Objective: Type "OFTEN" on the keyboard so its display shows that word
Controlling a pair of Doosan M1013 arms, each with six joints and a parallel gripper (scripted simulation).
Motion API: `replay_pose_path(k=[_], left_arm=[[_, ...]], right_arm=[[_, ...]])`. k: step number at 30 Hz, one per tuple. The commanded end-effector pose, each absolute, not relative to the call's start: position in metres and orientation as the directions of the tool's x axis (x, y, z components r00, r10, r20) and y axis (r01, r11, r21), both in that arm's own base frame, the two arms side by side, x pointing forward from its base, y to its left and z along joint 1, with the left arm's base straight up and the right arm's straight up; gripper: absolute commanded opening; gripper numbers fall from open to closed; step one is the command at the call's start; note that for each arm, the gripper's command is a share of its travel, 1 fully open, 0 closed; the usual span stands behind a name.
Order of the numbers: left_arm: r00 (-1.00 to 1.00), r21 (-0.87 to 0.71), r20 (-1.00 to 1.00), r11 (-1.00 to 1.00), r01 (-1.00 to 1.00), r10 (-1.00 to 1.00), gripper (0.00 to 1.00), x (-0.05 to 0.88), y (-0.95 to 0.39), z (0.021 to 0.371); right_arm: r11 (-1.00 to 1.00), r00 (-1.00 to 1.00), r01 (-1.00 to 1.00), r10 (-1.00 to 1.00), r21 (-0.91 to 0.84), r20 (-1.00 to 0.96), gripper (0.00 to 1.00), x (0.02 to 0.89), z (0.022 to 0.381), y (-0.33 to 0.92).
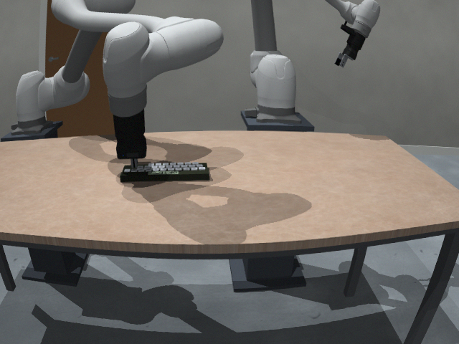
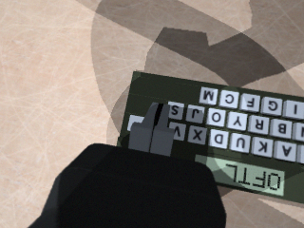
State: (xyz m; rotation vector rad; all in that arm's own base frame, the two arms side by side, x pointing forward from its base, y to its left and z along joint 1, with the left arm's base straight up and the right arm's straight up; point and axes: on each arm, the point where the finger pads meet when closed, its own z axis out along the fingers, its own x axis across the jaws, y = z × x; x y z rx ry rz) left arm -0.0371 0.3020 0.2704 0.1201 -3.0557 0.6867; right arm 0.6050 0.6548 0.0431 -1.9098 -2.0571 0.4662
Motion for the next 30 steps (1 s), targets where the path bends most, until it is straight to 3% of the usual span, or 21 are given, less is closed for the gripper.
replay_pose_path(k=[1,30], left_arm=[[-0.997,-0.422,0.022,0.904,-0.072,-0.069,1.0,-0.039,0.301,0.269],[-0.997,-0.422,0.022,0.904,-0.072,-0.069,1.0,-0.039,0.301,0.269]], right_arm=[[0.071,-0.077,0.906,0.997,-0.417,0.001,0.0,0.609,0.047,0.639],[0.069,-0.077,0.904,0.997,-0.421,-0.001,0.0,0.608,0.035,0.633]])
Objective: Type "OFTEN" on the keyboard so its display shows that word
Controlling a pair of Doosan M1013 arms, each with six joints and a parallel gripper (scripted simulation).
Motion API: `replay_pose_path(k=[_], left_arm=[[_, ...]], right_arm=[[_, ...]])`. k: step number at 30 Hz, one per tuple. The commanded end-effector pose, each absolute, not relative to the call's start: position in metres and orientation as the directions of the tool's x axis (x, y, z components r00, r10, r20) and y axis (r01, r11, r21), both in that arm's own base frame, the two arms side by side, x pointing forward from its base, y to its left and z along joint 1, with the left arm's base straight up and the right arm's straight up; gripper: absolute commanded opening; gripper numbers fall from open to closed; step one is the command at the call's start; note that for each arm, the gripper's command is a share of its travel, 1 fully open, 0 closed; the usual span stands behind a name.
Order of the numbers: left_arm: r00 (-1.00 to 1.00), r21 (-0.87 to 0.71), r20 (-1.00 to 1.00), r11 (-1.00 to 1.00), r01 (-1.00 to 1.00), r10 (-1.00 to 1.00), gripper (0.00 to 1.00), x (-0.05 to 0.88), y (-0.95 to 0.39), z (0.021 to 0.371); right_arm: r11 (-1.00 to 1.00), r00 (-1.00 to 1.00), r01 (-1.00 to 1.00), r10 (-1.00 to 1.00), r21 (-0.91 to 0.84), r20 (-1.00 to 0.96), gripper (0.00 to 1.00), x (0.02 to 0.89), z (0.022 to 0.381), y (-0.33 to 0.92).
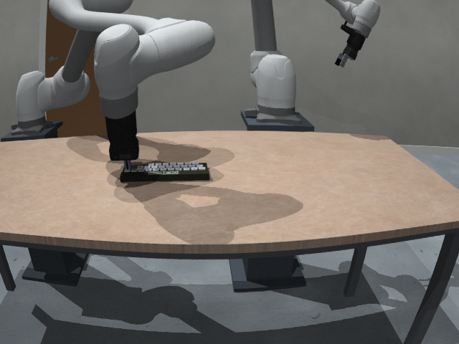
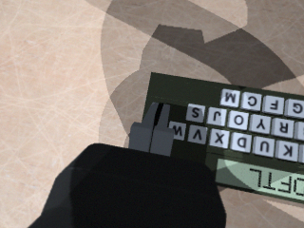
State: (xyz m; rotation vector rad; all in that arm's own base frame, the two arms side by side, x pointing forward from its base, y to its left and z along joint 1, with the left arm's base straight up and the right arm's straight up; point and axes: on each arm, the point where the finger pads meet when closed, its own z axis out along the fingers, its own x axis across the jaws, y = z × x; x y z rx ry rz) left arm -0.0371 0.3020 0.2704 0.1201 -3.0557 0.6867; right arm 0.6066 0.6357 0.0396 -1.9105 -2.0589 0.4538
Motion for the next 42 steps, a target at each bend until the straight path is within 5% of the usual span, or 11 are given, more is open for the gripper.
replay_pose_path(k=[1,42], left_arm=[[-0.997,-0.422,0.022,0.904,-0.072,-0.069,1.0,-0.0394,0.3007,0.2689],[-0.997,-0.422,0.022,0.904,-0.072,-0.069,1.0,-0.0394,0.3007,0.2689]], right_arm=[[0.069,-0.077,0.904,0.997,-0.421,-0.001,0.0,0.6083,0.0355,0.6333],[0.069,-0.077,0.904,0.997,-0.421,-0.001,0.0,0.6083,0.0309,0.6333]])
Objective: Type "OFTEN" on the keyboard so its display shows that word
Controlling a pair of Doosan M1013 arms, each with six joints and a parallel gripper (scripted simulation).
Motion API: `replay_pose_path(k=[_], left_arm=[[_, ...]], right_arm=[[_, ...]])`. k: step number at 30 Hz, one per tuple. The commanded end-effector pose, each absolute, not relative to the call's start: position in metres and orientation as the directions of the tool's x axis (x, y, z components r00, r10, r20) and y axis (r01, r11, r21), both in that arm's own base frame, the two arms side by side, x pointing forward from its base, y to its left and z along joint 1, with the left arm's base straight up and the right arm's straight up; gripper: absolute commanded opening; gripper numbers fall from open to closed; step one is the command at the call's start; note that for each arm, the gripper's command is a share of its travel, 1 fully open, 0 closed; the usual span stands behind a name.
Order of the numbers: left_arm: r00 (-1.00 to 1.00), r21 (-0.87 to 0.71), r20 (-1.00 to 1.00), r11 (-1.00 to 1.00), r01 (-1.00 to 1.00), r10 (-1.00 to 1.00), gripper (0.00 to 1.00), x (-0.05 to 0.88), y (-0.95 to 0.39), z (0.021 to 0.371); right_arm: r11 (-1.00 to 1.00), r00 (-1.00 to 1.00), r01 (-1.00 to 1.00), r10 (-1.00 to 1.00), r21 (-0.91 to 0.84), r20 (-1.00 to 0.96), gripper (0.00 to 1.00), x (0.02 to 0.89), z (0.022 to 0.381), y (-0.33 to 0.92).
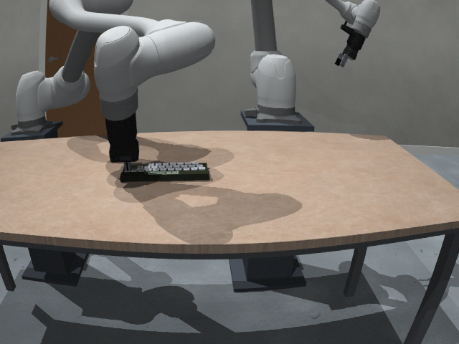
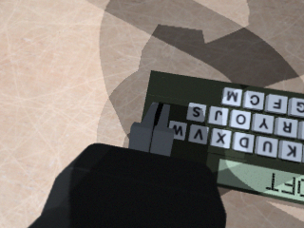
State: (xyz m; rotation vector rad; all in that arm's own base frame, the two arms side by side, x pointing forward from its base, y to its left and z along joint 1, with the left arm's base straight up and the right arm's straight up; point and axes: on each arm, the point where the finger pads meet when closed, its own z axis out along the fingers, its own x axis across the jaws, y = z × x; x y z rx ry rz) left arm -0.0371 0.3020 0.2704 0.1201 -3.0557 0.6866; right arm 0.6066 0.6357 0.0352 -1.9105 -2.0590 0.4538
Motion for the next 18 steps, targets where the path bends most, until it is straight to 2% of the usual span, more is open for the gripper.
replay_pose_path(k=[1,9,18], left_arm=[[-0.997,-0.422,0.022,0.904,-0.072,-0.069,1.0,-0.039,0.301,0.269],[-0.997,-0.422,0.022,0.904,-0.072,-0.069,1.0,-0.039,0.301,0.269],[-0.997,-0.422,0.022,0.904,-0.072,-0.069,1.0,-0.039,0.301,0.269]], right_arm=[[0.069,-0.077,0.904,0.997,-0.421,-0.001,0.0,0.608,0.031,0.633],[0.067,-0.074,0.906,0.997,-0.419,-0.001,0.0,0.609,0.05,0.634],[0.067,-0.075,0.903,0.997,-0.424,-0.001,0.0,0.605,0.047,0.645]])
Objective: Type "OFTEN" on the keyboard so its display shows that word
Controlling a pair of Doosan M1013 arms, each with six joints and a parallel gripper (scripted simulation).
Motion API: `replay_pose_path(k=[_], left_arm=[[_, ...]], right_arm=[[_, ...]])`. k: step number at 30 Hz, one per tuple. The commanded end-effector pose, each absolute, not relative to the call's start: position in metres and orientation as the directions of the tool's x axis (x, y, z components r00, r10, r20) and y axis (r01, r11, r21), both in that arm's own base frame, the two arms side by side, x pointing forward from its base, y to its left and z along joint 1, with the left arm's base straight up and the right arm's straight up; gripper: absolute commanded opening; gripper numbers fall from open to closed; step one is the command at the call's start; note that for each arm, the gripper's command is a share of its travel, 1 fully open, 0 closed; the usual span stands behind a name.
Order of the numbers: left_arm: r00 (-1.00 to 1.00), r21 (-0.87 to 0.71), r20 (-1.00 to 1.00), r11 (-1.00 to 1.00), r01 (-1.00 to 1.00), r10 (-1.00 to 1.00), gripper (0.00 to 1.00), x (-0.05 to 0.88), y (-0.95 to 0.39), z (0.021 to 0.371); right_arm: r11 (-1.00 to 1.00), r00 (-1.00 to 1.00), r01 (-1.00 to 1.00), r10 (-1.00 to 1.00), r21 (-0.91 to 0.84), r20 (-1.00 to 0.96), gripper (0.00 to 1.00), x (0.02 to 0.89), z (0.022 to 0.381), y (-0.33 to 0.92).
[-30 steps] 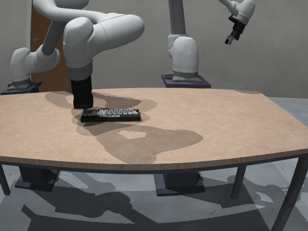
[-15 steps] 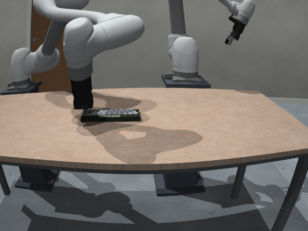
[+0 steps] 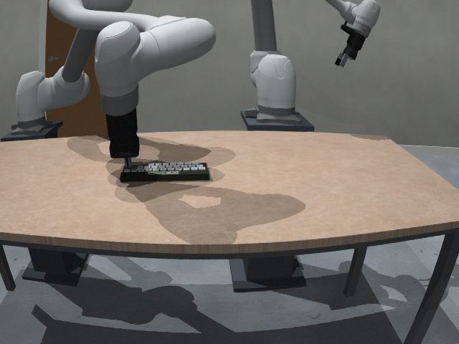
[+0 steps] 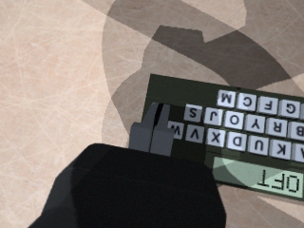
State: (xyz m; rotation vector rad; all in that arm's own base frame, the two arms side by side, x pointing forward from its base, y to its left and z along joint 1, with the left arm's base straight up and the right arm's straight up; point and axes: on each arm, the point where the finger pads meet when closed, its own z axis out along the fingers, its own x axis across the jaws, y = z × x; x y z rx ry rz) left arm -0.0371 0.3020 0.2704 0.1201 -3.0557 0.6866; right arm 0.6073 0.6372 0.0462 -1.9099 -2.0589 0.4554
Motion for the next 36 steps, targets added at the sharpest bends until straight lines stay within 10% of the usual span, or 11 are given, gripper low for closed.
replay_pose_path(k=[1,36], left_arm=[[-0.997,-0.422,0.022,0.904,-0.072,-0.069,1.0,-0.039,0.301,0.269],[-0.997,-0.422,0.022,0.904,-0.072,-0.069,1.0,-0.039,0.301,0.269]], right_arm=[[0.067,-0.074,0.903,0.997,-0.425,0.001,0.0,0.604,0.048,0.653],[0.07,-0.076,0.903,0.997,-0.424,0.003,0.0,0.593,0.037,0.81]])
